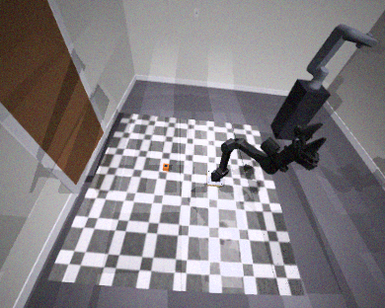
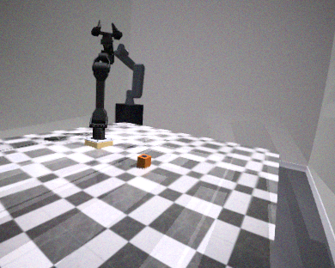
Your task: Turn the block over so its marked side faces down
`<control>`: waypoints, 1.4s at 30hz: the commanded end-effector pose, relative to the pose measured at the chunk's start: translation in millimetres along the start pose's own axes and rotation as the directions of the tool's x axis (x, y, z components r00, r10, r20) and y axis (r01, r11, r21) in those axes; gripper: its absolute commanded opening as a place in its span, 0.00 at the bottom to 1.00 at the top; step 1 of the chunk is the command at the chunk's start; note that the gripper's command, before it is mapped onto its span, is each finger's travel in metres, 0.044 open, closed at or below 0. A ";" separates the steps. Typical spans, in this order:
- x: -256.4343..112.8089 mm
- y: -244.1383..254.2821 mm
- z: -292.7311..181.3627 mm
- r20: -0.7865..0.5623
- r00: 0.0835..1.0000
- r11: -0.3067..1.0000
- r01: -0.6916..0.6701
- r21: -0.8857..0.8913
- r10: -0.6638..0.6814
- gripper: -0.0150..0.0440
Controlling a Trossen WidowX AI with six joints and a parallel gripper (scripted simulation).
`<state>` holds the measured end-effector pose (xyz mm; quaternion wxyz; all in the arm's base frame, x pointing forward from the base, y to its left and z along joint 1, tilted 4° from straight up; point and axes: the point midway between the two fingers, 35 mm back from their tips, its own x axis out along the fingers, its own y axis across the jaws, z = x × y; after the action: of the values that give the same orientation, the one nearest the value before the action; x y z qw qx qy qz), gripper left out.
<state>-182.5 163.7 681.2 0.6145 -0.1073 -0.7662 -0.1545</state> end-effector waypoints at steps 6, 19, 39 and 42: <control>-11.2 48.5 16.0 0.115 0.988 0.994 -0.105 0.001 0.104 1.00; -82.6 206.5 13.7 0.305 0.806 0.852 -0.521 -0.039 0.507 1.00; -255.6 366.3 -131.0 0.142 0.250 0.237 -0.966 0.105 0.958 1.00; -291.8 378.4 -166.1 0.081 0.129 0.114 -0.979 0.171 0.988 1.00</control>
<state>126.7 461.8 494.1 0.5693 -0.5064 -0.5596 0.3260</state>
